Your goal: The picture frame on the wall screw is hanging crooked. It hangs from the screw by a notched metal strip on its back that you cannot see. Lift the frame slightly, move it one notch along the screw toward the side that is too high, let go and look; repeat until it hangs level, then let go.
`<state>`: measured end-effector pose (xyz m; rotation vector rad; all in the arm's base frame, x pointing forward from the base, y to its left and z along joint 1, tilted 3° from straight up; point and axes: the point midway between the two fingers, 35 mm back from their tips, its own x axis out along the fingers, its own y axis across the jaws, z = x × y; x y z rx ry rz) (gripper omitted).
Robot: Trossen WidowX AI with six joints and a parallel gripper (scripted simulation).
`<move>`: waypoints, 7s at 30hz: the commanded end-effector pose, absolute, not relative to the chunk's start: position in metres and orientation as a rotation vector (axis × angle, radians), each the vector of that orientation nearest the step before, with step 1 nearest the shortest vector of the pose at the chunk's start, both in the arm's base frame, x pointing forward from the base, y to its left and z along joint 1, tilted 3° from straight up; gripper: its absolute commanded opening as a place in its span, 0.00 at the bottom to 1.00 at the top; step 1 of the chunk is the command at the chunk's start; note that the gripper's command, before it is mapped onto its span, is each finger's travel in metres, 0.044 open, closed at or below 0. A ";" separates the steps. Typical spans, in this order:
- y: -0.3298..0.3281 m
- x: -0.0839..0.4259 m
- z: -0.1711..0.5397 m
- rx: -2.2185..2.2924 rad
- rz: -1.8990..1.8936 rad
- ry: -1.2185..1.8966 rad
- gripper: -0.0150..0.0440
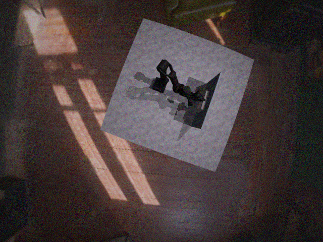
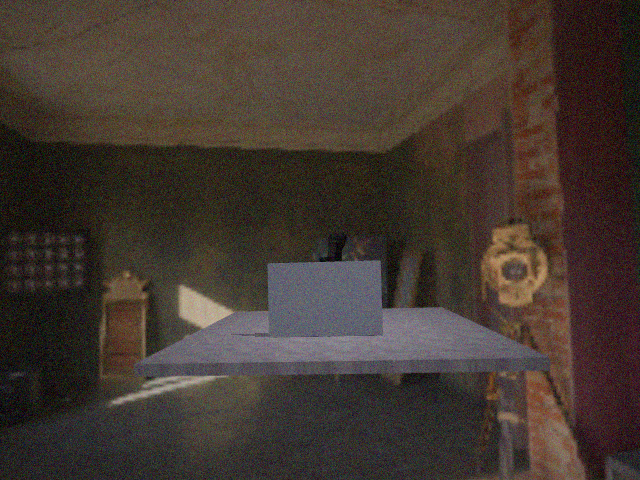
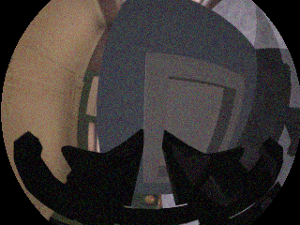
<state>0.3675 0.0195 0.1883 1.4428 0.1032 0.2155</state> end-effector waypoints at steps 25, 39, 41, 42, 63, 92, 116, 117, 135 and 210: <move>0.019 0.367 0.190 1.443 0.219 0.093 0.25; 0.018 0.368 0.191 1.443 0.219 0.093 0.25; 0.018 0.368 0.191 1.443 0.219 0.093 0.25; 0.018 0.368 0.191 1.443 0.219 0.093 0.25; 0.016 0.368 0.191 1.442 0.219 0.093 0.25; 0.013 0.369 0.191 1.442 0.219 0.093 0.25; 0.011 0.370 0.184 1.442 0.219 0.093 0.25; 0.011 0.370 0.184 1.442 0.219 0.093 0.25; 0.011 0.369 0.183 1.456 0.214 0.094 0.25; -0.017 0.207 0.208 1.319 0.292 0.100 0.69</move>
